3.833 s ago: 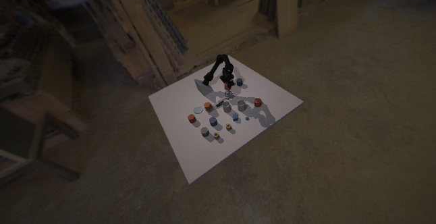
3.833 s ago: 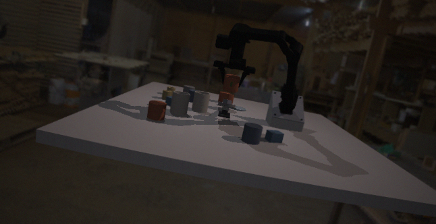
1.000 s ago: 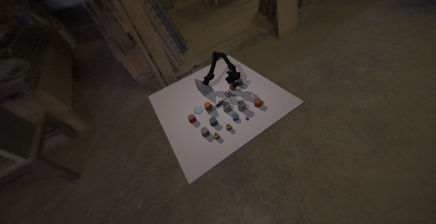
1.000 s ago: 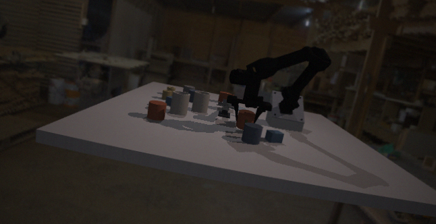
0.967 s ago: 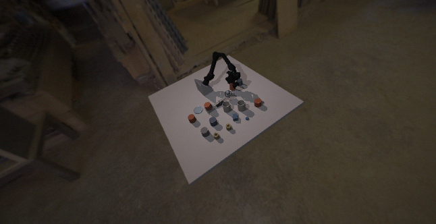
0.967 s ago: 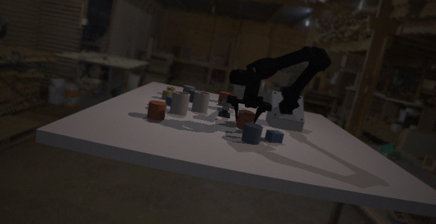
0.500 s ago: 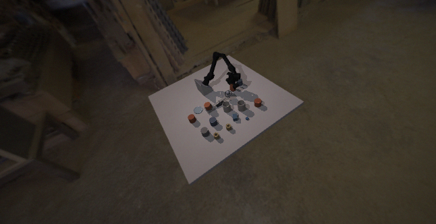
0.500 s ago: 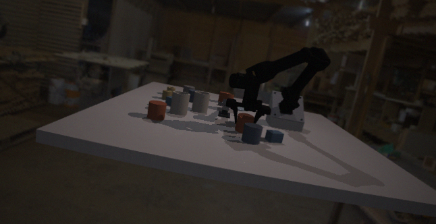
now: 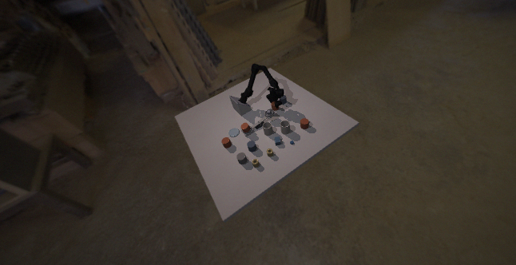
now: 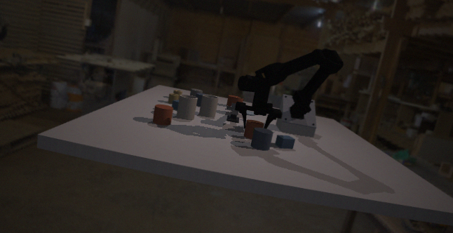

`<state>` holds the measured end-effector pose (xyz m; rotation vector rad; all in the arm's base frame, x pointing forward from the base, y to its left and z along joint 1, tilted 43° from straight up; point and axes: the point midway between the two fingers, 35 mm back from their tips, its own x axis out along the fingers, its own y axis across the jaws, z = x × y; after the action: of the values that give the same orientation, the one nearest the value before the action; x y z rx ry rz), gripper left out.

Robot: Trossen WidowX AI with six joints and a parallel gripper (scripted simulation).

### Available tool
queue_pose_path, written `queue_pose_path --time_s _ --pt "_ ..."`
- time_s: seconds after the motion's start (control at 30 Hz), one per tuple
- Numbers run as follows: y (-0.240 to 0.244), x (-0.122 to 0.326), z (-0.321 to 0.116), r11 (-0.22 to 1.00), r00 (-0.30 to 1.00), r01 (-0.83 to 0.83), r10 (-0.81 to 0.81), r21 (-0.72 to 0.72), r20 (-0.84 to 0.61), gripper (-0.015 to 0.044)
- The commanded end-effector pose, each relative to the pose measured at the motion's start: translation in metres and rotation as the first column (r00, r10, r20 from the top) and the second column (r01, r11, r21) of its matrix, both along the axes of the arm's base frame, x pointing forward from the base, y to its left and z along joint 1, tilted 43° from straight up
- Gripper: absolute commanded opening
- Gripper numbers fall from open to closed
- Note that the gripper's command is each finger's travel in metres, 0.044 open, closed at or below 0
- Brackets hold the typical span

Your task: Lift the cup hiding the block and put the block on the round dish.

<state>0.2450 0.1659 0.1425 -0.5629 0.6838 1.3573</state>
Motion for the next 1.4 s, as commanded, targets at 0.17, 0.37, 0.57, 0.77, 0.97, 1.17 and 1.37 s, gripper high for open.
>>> queue_pose_path --time_s 0.17,0.37,0.57,0.77,0.97,1.17,1.37 --pt "-0.034 -0.002 0.036 1.0 1.0 0.008 -0.008 0.001 0.01 0.044" --pt "-0.037 -0.002 0.036 1.0 1.0 0.012 -0.012 -0.004 0.02 0.0361" --pt "-0.059 0.009 0.03 0.997 0.997 0.067 -0.065 -0.037 0.046 0.026" --pt "-0.076 0.025 0.026 0.984 0.982 0.174 -0.175 -0.029 -0.074 0.026" --pt "-0.1 0.041 0.02 0.956 0.937 0.29 -0.292 -0.035 -0.192 0.026" --pt "-0.132 0.052 0.01 0.915 0.876 0.397 -0.4 -0.067 -0.269 0.026" --pt "-0.155 0.061 -0.002 0.872 0.784 0.483 -0.472 -0.08 -0.403 0.026"
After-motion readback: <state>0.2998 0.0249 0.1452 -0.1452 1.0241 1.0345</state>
